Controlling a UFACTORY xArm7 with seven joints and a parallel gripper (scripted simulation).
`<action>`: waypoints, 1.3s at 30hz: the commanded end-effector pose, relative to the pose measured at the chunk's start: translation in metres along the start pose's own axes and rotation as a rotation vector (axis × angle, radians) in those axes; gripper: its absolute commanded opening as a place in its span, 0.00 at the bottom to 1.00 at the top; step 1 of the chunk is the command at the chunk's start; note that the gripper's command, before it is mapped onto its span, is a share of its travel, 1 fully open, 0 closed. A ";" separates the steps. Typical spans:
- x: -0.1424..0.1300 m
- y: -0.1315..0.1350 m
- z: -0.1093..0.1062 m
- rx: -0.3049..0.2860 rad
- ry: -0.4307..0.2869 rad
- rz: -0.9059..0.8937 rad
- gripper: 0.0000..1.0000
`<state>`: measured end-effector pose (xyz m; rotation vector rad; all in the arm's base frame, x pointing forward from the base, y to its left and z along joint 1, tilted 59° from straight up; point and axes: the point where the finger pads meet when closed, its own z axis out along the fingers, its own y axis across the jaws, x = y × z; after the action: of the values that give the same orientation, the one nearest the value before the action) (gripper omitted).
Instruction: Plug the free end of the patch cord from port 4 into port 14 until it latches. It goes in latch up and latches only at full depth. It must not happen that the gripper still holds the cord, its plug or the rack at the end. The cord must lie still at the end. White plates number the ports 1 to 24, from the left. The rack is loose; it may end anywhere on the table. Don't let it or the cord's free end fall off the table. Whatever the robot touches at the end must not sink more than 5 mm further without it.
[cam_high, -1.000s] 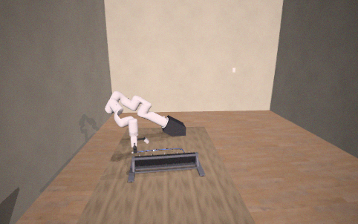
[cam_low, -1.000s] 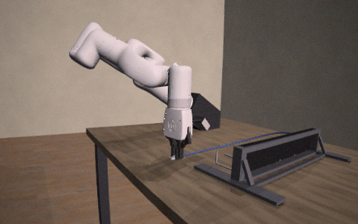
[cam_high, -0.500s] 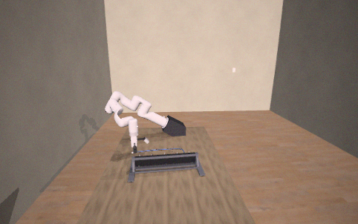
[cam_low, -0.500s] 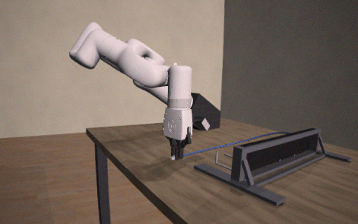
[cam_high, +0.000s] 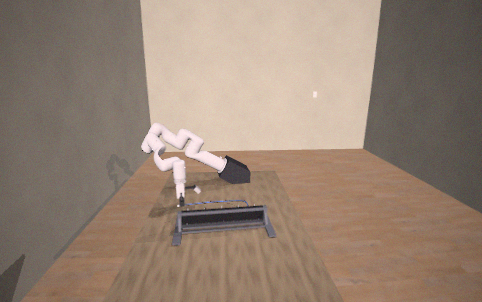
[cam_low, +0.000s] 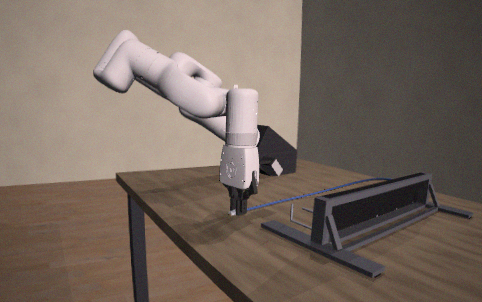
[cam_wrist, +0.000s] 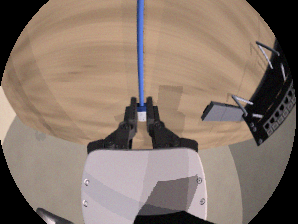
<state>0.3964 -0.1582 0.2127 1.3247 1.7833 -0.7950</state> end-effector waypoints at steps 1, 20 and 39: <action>0.000 -0.001 0.000 0.002 -0.001 -0.001 0.00; 0.000 -0.001 -0.006 0.002 -0.001 -0.001 0.00; 0.000 -0.001 -0.034 0.002 -0.001 -0.001 0.00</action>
<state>0.3888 -0.1360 0.2265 1.3281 1.7826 -0.8020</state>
